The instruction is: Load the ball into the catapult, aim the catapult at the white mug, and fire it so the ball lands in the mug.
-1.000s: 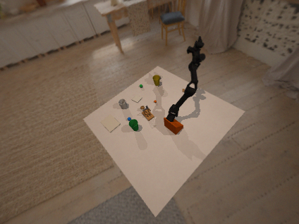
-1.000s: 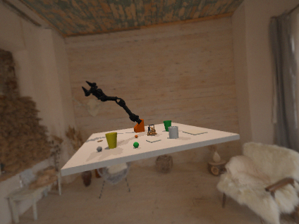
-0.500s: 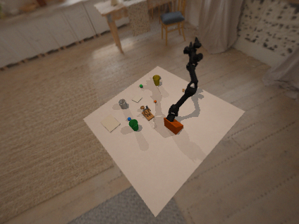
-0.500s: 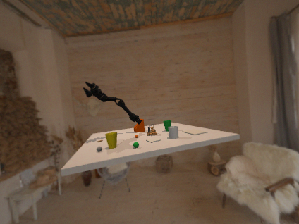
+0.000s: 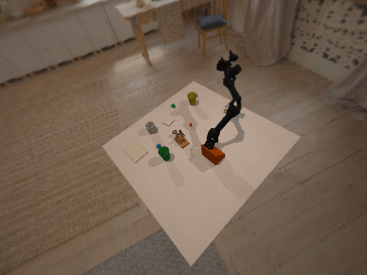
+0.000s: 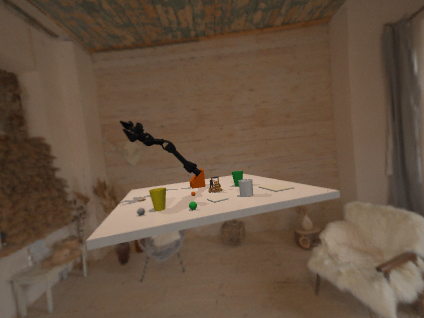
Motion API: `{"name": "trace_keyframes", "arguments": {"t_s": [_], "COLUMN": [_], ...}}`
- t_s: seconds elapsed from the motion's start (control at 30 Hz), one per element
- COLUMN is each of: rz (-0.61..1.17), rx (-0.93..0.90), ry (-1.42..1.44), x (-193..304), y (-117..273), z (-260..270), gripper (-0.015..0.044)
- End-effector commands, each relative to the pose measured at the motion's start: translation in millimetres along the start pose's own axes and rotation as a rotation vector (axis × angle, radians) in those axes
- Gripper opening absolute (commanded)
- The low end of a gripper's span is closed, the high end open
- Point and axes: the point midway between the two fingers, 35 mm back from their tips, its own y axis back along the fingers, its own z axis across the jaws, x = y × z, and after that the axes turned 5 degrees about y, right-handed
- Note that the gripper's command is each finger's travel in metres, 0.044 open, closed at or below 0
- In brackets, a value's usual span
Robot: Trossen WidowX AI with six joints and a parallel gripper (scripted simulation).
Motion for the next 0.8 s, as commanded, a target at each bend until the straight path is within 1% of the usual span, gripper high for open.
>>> {"name": "trace_keyframes", "arguments": {"t_s": [0.0, 0.43, 0.77], "rz": [-0.008, -0.017, 0.015], "rx": [-0.079, -0.311, -0.551], "ry": [-0.107, -0.381, -0.598], "x": [-12.8, -57.6, -101.5], "y": [-3.3, -2.3, 15.3], "z": [29.5, 109.4, 182.9], "gripper": [0.044, 0.044, 0.044]}}
